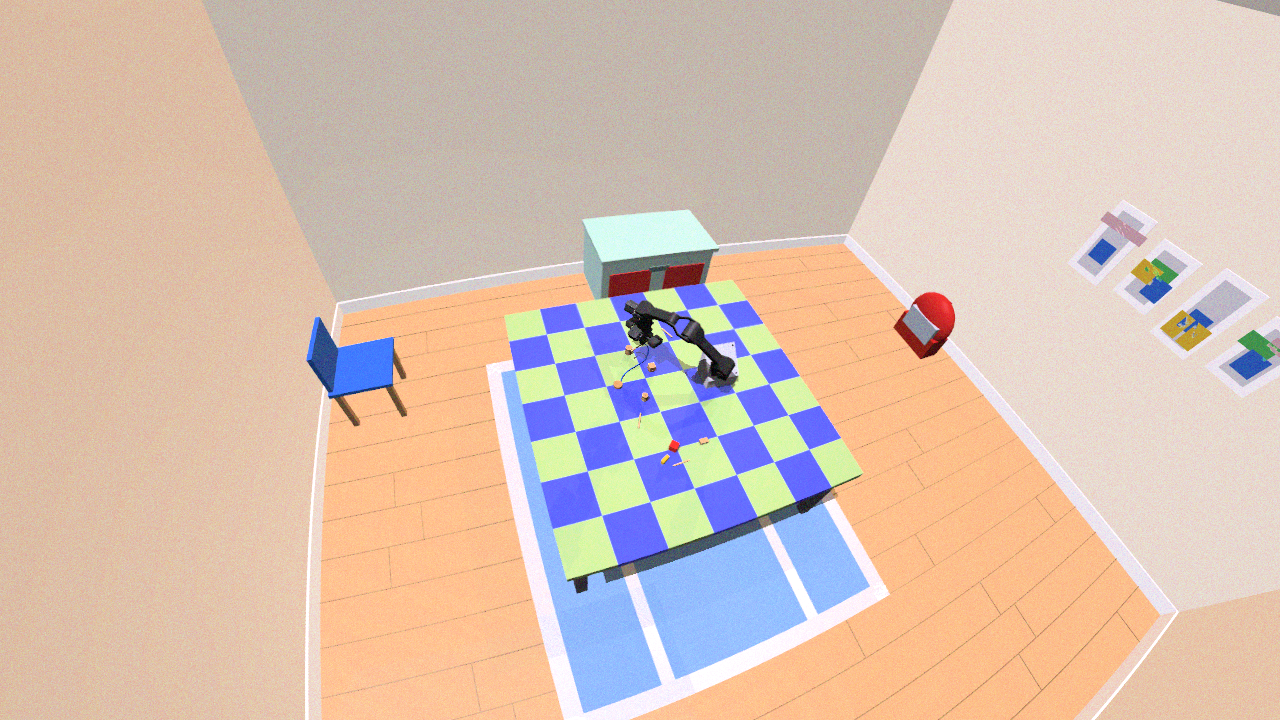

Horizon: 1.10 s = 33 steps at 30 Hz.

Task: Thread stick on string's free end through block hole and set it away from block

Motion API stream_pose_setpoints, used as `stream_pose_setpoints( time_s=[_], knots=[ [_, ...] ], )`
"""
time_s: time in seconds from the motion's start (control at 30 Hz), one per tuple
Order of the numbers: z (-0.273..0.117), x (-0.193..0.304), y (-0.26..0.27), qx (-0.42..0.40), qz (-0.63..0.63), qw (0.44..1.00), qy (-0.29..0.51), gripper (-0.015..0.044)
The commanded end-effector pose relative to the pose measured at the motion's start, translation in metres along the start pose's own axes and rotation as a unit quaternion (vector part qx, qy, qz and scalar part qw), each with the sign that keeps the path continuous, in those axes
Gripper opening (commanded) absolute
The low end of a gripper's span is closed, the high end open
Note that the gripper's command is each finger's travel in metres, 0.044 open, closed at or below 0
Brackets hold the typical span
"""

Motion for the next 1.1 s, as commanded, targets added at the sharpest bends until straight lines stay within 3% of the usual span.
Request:
stream_pose_setpoints(
  time_s=[0.0,0.43,0.87,1.07],
  knots=[
    [0.000,-0.003,-0.002,0.000,-0.067,0.998,-0.002,0.0000],
    [0.001,-0.014,-0.008,0.000,-0.301,0.954,-0.003,0.0000],
    [0.002,-0.025,-0.012,0.001,-0.518,0.855,-0.003,0.0000],
    [0.002,-0.027,-0.013,0.002,-0.541,0.841,-0.002,0.0000]
  ],
)
Point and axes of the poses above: the point midway between the two fingers, 35 mm back from their tips, its own z axis out along the fingers, its own y axis across the jaws, x = y × z, the point moved 7 cm from there along -z, back along the fingers, and after that the axes turned 11 degrees about -z, right-handed, at the moved point
